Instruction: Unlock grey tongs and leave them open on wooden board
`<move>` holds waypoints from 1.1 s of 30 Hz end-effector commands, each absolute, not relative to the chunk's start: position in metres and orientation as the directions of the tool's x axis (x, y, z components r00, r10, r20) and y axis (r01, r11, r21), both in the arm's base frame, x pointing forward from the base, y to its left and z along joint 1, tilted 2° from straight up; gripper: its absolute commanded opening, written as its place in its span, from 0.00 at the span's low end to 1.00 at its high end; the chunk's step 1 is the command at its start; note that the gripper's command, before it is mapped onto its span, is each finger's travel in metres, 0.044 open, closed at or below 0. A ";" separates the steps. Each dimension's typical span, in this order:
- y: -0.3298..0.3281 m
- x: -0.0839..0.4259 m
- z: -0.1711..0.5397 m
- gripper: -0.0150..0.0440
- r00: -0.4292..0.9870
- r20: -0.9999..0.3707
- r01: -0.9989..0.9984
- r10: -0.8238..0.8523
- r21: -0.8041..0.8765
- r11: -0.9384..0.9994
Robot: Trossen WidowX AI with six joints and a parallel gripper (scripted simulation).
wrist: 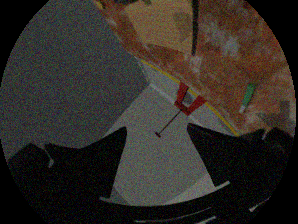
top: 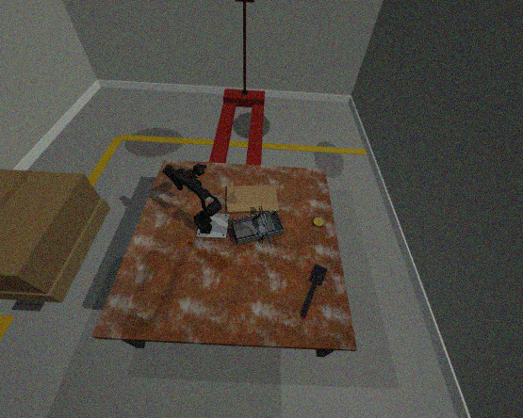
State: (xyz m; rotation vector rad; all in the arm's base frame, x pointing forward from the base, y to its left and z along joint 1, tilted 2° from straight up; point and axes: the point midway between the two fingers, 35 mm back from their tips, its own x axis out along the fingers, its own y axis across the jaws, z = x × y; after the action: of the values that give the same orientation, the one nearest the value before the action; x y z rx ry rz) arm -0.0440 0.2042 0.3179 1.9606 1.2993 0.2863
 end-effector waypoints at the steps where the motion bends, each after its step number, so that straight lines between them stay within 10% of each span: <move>1: 0.205 -0.043 0.317 0.98 0.465 -0.213 0.695 0.859 0.689 -0.206; 12: 0.239 0.002 0.289 1.00 0.648 -0.425 0.741 0.632 0.160 -0.652; 19: 0.259 0.056 0.263 1.00 0.717 -0.583 0.257 0.383 -0.289 -0.922; 33: 0.255 0.155 0.222 1.00 0.644 -0.765 -0.653 0.028 -0.568 -0.501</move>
State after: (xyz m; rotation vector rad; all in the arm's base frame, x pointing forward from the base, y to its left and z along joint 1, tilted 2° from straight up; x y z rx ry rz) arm 0.0986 0.2588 0.2433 3.3751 0.0270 -1.4407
